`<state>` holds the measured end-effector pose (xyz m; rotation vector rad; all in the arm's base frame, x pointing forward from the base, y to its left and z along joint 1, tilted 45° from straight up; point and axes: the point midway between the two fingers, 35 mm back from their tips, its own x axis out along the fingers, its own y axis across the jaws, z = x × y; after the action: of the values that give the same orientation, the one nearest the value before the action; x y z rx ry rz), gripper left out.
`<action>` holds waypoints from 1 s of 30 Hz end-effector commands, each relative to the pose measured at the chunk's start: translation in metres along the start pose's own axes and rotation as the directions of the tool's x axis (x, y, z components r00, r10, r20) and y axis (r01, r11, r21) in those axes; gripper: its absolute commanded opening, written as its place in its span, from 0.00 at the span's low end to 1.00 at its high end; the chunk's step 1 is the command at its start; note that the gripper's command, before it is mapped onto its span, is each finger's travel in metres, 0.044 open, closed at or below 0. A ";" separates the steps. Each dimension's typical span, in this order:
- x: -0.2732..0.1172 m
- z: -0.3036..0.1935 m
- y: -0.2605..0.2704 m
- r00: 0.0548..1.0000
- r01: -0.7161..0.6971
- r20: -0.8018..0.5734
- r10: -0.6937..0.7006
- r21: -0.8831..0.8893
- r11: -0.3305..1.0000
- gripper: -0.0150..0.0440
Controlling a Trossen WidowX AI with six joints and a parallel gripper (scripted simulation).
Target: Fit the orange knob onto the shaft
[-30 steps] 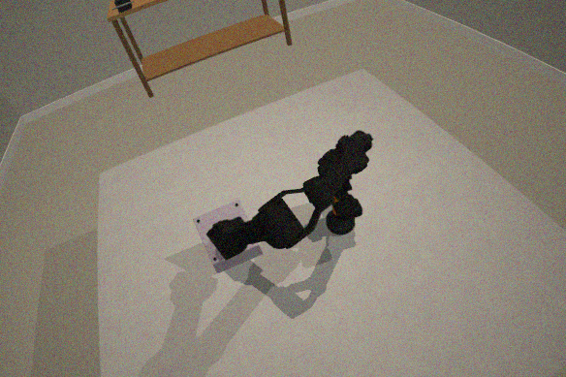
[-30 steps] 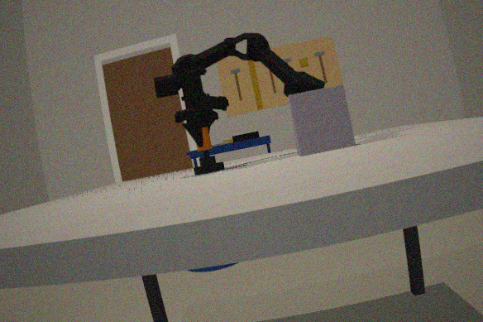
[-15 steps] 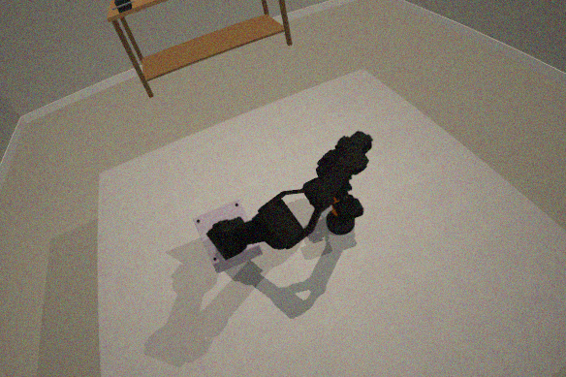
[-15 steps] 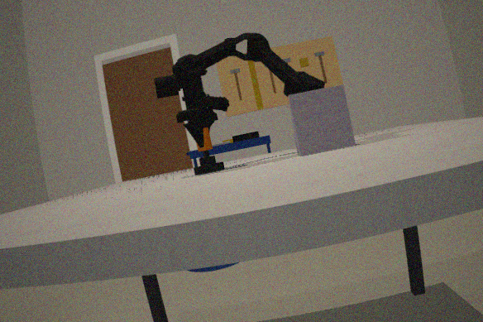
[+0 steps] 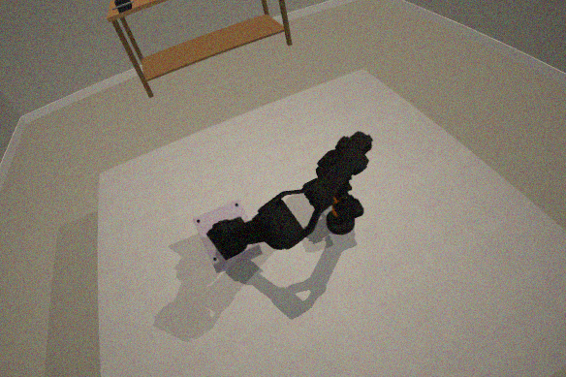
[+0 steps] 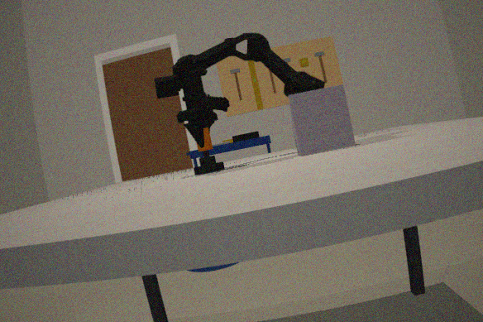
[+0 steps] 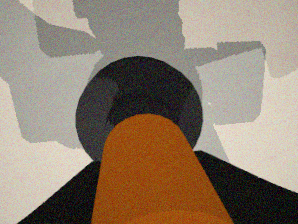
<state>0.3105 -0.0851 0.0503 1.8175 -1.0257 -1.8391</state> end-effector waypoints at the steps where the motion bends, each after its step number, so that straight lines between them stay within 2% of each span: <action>1: -0.004 -0.001 -0.001 1.000 0.000 -0.006 0.000 -0.006 1.000 0.25; 8: -0.003 -0.003 -0.002 1.000 -0.001 -0.006 0.000 -0.205 0.979 0.25; 30: 0.001 -0.001 0.000 1.000 -0.001 -0.006 0.000 -0.205 0.979 0.25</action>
<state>0.3110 -0.0854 0.0492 1.7013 -0.8044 -1.8663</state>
